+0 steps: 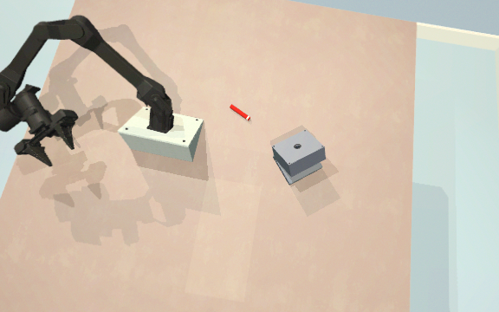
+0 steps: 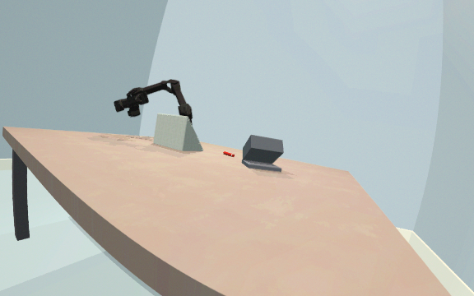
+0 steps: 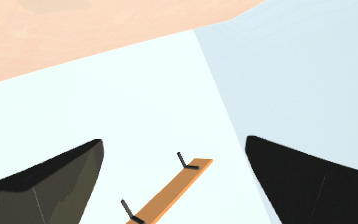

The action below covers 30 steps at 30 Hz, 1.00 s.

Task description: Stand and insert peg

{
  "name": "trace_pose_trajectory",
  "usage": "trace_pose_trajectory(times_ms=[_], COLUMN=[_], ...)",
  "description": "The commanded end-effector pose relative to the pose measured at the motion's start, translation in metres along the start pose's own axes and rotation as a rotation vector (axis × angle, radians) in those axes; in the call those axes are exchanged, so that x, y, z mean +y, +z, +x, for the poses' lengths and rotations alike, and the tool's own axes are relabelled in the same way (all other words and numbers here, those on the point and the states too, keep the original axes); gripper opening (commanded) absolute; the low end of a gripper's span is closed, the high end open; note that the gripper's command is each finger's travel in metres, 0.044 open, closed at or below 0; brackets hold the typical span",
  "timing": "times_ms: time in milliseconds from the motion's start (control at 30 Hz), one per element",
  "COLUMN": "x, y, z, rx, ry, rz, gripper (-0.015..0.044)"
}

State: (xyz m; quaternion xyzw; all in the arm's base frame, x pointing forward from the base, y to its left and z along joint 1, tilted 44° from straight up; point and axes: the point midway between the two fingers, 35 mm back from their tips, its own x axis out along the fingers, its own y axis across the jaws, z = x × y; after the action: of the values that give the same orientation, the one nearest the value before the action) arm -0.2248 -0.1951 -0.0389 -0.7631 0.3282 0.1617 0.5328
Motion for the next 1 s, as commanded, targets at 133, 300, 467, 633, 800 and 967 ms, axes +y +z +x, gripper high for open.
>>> trace_pose_trajectory(times_ms=[133, 300, 467, 633, 800, 967], x=[-0.006, -0.016, -0.026, -0.037, -0.049, -0.062], y=[-0.010, -0.023, -0.035, -0.045, -0.056, -0.065], z=[0.008, 0.020, 0.033, 0.047, 0.061, 0.075], rx=[-0.032, -0.076, -0.113, -0.147, -0.179, -0.208], ry=[-0.009, -0.027, -0.051, -0.081, -0.115, -0.154], rz=[-0.103, -0.252, -0.412, -0.571, -0.734, -0.896], gripper=[0.0440, 0.0440, 0.0440, 0.0440, 0.0440, 0.0440])
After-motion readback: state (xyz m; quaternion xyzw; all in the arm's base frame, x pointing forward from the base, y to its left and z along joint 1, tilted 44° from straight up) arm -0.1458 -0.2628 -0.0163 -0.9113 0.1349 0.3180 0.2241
